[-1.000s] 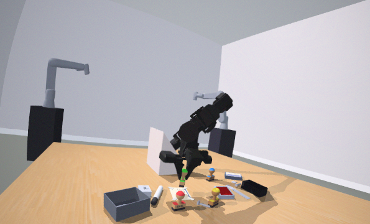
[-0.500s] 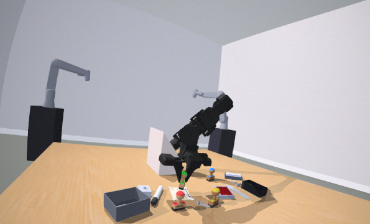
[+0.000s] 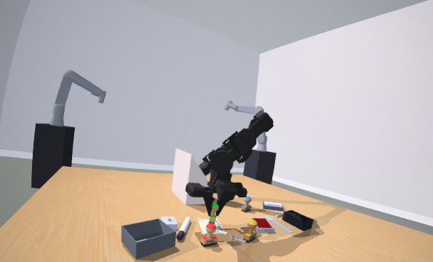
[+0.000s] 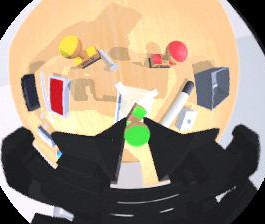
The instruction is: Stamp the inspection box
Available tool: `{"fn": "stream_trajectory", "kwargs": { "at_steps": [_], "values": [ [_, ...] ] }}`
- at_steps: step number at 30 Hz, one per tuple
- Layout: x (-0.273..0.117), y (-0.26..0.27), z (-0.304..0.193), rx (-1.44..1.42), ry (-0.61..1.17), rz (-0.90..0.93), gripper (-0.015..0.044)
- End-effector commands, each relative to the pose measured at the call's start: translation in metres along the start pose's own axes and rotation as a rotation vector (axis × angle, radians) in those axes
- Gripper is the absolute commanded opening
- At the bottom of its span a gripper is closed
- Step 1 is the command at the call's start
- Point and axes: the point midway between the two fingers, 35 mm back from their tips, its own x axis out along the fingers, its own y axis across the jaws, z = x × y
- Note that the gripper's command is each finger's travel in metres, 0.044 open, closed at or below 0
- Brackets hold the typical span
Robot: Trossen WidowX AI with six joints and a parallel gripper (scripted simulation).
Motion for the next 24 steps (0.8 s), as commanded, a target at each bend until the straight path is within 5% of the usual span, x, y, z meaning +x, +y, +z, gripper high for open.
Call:
{"fn": "stream_trajectory", "kwargs": {
  "at_steps": [1, 24],
  "values": [
    [0.004, 0.001, -0.001, 0.003, 0.0, 0.006, 0.0],
    [0.016, 0.002, -0.002, 0.003, -0.001, 0.01, 0.0]
  ]
}}
